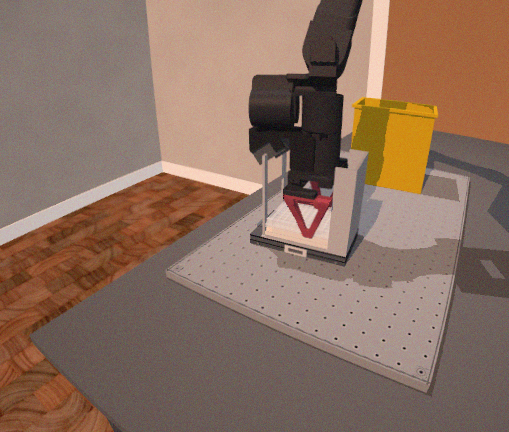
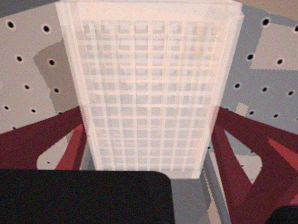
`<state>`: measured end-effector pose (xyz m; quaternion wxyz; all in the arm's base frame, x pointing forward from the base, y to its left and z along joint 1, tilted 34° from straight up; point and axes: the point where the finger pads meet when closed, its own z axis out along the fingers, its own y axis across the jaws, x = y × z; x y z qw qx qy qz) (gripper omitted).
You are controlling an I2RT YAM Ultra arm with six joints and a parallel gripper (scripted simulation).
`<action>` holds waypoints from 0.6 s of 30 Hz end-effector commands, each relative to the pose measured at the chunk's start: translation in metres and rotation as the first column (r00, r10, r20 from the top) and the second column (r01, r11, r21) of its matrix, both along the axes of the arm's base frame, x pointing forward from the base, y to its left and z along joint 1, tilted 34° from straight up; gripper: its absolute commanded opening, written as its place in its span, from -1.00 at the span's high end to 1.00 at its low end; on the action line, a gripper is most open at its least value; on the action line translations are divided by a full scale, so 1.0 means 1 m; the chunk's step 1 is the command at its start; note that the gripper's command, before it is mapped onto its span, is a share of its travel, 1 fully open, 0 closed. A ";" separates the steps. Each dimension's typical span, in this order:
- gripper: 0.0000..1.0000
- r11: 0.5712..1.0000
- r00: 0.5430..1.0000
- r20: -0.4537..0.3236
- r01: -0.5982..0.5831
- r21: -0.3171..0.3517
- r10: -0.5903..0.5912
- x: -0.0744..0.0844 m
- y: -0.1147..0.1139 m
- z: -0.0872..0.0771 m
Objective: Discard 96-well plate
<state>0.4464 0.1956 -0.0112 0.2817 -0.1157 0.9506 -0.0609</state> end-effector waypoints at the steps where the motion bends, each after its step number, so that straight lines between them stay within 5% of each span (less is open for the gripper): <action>1: 1.00 1.000 0.999 0.037 -0.005 0.009 0.005 0.010 0.008 0.012; 9: 1.00 1.000 0.999 0.048 -0.005 0.021 0.004 0.004 0.012 0.030; 13: 1.00 1.000 1.000 0.011 -0.005 -0.002 0.005 -0.012 0.004 0.021; 18: 1.00 1.000 1.000 0.027 -0.005 0.008 0.005 -0.011 0.007 0.027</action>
